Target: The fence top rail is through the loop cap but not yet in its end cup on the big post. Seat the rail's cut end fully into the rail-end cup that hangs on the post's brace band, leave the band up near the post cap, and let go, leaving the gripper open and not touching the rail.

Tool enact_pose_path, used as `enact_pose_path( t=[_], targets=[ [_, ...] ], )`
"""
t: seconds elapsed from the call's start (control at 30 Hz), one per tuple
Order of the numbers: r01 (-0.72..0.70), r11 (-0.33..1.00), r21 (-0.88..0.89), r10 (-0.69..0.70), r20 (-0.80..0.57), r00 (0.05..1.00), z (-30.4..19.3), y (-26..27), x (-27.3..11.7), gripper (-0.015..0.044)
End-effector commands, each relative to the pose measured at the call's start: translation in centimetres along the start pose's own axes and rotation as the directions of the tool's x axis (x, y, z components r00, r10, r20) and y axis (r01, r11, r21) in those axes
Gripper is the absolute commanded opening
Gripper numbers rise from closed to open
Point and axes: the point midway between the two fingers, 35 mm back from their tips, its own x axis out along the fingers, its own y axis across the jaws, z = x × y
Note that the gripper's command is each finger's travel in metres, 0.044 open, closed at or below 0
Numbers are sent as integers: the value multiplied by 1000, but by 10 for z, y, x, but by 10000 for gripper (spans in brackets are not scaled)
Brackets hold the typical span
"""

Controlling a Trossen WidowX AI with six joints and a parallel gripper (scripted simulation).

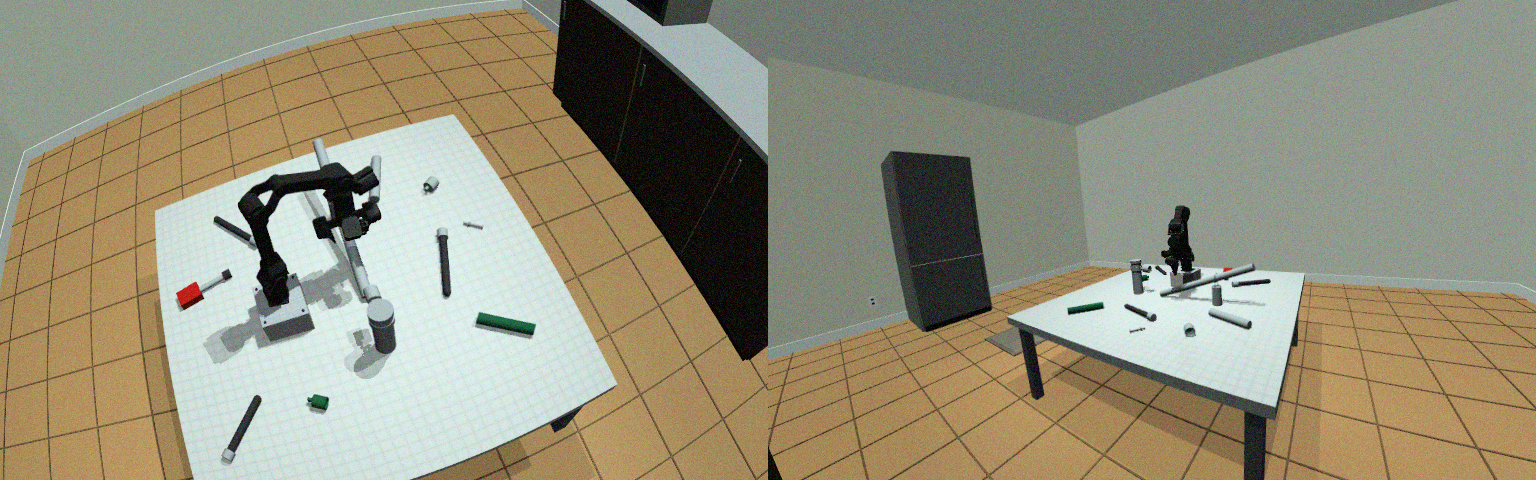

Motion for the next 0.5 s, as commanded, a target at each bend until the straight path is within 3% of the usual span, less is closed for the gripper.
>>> enact_pose_path(
  t=[0.0, 0.17, 0.47],
  targets=[
    [3, 1000, 22, -3, 2, 1000, -1, 1, 3, 440],
    [3, 1000, 22, -4, 2, 1000, -1, 1, 34, 440],
    [4, 1000, 22, -4, 2, 1000, -1, 1, 46, 440]
  ],
)
